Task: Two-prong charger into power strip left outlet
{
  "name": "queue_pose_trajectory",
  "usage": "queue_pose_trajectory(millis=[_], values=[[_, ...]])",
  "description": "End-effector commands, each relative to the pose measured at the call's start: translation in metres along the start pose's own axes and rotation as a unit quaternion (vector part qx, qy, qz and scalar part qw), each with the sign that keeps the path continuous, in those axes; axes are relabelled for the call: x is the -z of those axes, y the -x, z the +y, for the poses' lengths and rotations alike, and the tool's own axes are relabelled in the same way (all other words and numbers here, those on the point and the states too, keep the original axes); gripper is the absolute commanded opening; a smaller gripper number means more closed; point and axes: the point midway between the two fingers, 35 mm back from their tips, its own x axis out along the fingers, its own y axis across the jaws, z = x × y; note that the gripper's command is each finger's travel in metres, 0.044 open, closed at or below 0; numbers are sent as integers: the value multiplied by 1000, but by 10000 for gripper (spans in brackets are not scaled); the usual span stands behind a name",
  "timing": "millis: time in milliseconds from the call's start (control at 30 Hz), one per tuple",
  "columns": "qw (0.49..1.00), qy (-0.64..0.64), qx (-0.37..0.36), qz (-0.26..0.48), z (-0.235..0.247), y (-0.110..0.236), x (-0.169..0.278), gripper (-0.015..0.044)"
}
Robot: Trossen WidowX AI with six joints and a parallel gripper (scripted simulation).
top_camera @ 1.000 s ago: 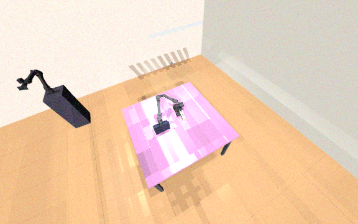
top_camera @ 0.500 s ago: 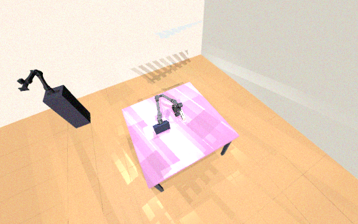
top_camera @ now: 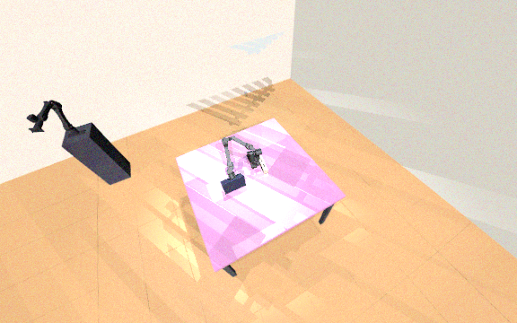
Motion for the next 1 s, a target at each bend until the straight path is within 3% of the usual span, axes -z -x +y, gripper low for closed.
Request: queue_pose_trajectory(millis=[0, 133, 500, 967], values=[[1000, -3, -2, 1, 0, -1, 7, 440], [1000, 0, 1, -18, 0, 4, 2, 440], [955, -3, -1, -297, -2, 75, -10, 440], [954, -3, -1, -301, -2, 76, -10, 440]])
